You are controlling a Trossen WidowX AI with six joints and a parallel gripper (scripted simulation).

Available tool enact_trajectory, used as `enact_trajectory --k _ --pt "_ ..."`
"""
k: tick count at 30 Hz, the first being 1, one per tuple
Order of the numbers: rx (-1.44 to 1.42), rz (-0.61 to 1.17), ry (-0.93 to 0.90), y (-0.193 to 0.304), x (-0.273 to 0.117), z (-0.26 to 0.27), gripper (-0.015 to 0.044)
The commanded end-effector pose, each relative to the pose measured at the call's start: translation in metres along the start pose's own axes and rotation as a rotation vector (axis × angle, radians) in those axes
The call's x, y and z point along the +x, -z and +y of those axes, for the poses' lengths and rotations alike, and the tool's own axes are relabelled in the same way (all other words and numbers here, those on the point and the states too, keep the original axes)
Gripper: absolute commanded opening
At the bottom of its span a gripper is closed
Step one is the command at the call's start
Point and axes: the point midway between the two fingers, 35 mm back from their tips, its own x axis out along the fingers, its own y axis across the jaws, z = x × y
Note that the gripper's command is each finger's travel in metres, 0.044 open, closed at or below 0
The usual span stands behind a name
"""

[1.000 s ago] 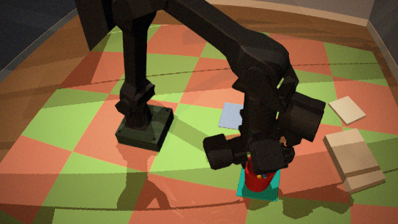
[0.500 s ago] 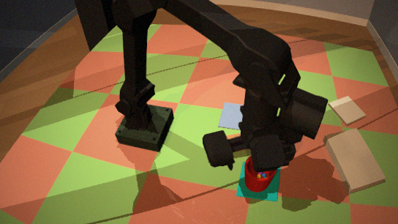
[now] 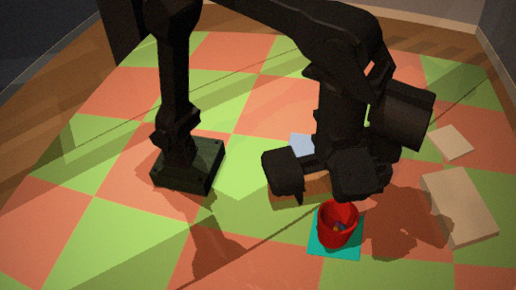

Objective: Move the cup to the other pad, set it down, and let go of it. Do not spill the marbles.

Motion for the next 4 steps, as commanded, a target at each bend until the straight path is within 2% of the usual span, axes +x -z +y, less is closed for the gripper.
enact_trajectory --k 1,4 --pt "-0.003 -0.004 -0.008 0.0002 -0.0084 -0.0003 0.0440" --pt "0.000 -0.002 -0.002 -0.0001 -0.0040 -0.0004 0.0440"
